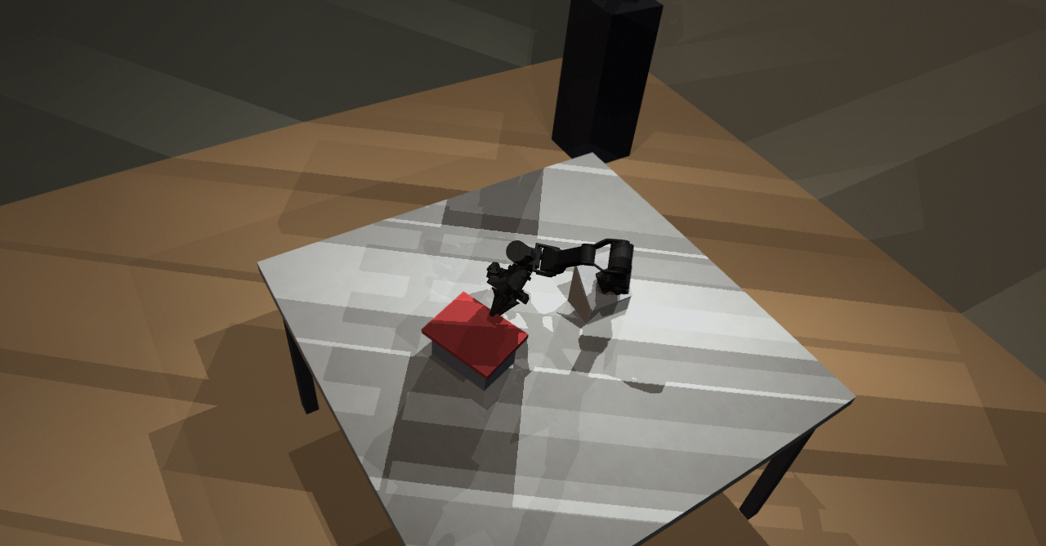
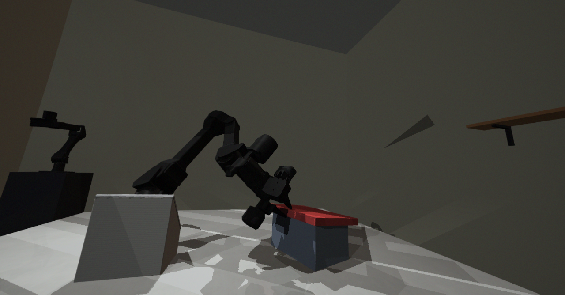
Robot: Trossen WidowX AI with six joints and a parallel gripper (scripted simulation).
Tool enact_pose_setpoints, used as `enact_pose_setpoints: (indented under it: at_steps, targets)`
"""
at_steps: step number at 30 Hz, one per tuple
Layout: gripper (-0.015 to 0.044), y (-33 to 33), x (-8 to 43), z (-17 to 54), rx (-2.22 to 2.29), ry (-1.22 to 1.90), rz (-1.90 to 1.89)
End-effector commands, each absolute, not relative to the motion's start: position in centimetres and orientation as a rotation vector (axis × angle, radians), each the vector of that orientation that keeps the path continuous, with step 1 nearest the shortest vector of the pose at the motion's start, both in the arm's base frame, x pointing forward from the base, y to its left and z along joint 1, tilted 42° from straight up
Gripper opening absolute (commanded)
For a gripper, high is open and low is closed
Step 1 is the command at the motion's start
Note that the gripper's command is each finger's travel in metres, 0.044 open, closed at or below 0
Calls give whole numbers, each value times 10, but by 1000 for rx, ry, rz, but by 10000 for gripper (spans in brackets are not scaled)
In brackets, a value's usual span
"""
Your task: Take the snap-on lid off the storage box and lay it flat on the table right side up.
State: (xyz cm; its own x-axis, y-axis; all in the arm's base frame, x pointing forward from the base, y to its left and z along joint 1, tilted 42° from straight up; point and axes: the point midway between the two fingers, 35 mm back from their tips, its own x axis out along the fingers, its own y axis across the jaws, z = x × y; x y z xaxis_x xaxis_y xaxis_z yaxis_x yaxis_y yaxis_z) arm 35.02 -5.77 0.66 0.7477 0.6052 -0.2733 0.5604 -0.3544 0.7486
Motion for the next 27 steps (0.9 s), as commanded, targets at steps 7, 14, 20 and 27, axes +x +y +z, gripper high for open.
enact_pose_setpoints:
  at_steps: [7, 14, 20, 27]
  targets:
    - [0, -59, 350, 7, 2039, 878, 63]
    - [0, -58, 351, 8, 2039, 878, 63]
    - [0, -58, 351, 8, 2039, 878, 63]
    - [0, -58, 352, 8, 2039, 878, 63]
